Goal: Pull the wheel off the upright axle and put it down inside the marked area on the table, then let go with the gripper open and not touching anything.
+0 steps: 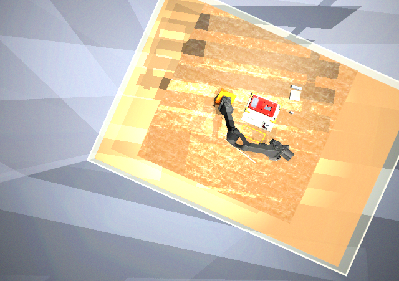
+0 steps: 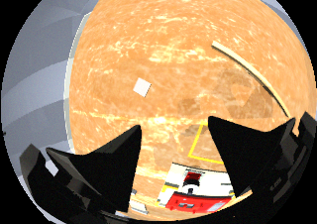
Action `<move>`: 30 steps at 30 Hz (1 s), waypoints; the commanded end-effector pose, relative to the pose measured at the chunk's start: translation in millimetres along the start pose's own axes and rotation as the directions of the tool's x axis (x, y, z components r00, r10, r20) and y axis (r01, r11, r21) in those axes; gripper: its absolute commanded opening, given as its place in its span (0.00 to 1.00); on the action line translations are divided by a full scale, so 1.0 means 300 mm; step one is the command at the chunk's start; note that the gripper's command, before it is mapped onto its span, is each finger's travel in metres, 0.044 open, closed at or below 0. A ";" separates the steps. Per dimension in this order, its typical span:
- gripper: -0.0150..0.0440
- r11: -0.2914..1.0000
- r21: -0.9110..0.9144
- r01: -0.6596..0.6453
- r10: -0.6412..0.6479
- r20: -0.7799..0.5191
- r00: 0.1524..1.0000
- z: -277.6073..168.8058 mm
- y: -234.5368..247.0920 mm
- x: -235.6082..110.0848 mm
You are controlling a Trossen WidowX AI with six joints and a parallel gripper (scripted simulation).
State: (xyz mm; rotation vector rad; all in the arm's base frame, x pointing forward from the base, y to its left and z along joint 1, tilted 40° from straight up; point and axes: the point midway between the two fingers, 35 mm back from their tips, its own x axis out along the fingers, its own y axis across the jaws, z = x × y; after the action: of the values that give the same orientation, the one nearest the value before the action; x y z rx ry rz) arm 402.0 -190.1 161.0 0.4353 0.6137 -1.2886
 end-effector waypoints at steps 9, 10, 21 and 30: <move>0.76 0.959 0.218 0.184 -0.143 -0.192 0.971 -0.417 0.028 -0.072; 0.76 0.950 0.234 0.207 -0.161 -0.200 0.966 -0.449 0.023 -0.081; 0.76 0.913 0.290 0.287 -0.230 -0.217 0.949 -0.552 -0.004 -0.117; 0.76 0.913 0.290 0.287 -0.229 -0.217 0.949 -0.567 -0.021 -0.072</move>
State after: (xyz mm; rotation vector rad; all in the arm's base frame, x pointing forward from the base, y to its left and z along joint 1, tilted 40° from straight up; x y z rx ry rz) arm 364.4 -63.8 52.9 0.7662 0.6215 -1.6199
